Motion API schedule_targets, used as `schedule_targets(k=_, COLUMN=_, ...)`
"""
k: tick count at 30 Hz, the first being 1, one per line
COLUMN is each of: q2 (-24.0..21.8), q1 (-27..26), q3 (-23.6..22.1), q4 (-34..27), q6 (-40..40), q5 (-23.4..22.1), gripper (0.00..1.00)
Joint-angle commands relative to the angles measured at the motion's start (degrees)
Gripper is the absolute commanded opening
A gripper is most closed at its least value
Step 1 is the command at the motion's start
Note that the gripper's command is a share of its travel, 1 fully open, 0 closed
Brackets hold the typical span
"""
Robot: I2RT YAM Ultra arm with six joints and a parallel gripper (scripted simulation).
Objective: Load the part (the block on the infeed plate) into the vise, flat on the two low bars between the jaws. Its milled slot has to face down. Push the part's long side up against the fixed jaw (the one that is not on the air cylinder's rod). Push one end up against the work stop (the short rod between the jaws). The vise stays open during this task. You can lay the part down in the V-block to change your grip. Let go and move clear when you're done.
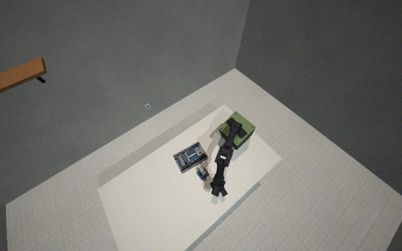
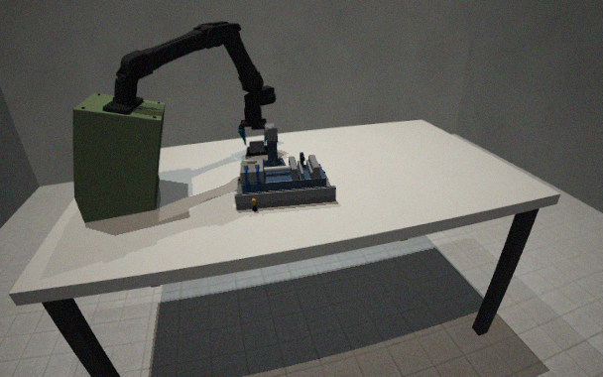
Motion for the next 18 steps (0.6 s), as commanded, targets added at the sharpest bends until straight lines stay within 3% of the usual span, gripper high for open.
schedule_targets(k=1, q2=0.5, q1=-0.2, q3=2.0, q4=1.4, q6=-0.4, q5=-0.8, gripper=0.81)
schedule_targets(k=8, q2=-0.3, q1=0.0, q3=2.5, q4=1.8, q6=-0.4, q5=-0.8, gripper=0.81)
schedule_targets(k=10, q2=1.8, q1=-0.1, q3=2.8, q4=1.9, q6=-0.5, q5=-0.8, gripper=0.81)
schedule_targets(k=18, q2=2.4, q1=-0.4, q3=3.7, q4=2.2, q6=-0.6, q5=-0.8, gripper=0.81)
